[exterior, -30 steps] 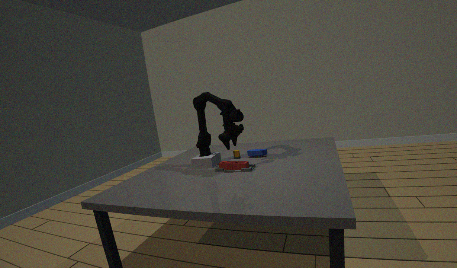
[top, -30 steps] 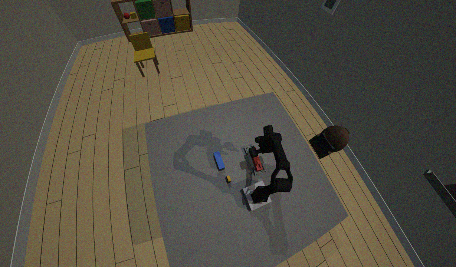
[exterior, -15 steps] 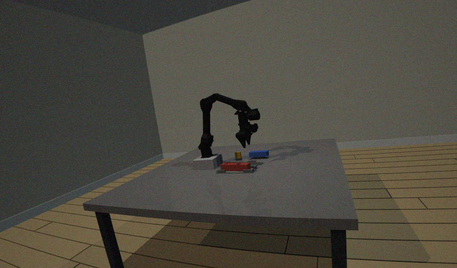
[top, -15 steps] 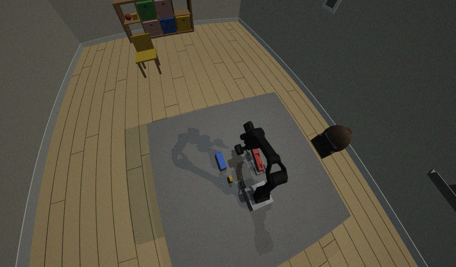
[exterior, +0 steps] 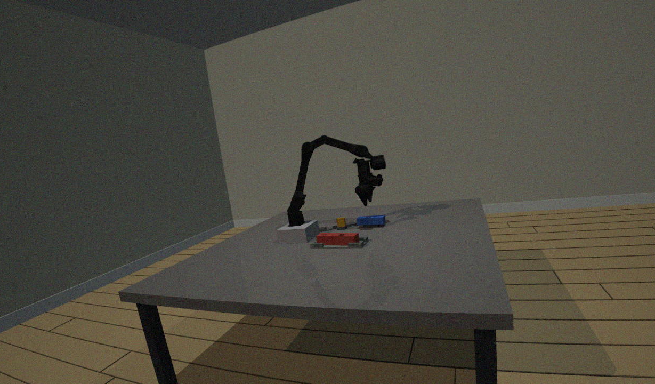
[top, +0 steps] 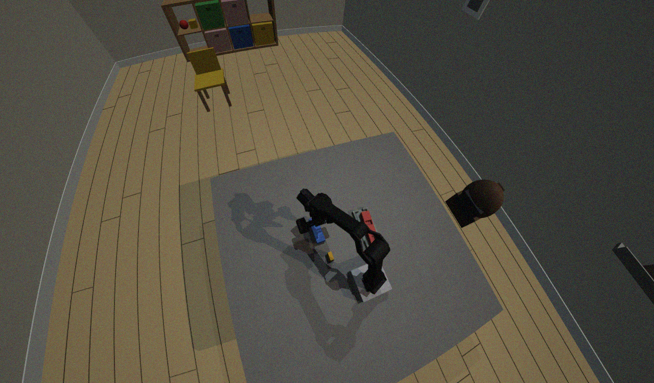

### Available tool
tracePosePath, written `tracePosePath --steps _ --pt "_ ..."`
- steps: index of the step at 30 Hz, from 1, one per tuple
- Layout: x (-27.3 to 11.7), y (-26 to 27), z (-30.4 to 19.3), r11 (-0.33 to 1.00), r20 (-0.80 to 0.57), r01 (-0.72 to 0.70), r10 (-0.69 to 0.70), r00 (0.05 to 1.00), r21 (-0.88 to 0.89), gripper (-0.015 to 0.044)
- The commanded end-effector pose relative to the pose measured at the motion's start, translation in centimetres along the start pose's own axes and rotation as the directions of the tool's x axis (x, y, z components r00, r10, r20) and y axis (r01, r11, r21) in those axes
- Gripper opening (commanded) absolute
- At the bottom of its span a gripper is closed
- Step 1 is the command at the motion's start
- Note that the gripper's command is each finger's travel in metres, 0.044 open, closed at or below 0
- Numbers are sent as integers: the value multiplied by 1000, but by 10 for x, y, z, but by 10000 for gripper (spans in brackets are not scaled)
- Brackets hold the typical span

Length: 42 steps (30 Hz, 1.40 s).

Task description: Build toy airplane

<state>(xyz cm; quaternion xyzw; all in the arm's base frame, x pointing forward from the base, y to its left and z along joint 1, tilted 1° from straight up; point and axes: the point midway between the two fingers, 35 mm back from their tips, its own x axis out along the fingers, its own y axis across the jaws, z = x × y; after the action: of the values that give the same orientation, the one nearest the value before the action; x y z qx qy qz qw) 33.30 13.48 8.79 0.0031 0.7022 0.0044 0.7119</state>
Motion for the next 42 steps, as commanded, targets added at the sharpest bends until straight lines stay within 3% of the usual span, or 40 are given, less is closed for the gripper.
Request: tracePosePath --steps 1,5,42 --pt "2 2 3 1000 3 -3 3 1000 25 440" --pt "35 2 3 1000 3 -3 3 1000 25 440" --pt "88 2 3 1000 2 -2 2 1000 24 440"
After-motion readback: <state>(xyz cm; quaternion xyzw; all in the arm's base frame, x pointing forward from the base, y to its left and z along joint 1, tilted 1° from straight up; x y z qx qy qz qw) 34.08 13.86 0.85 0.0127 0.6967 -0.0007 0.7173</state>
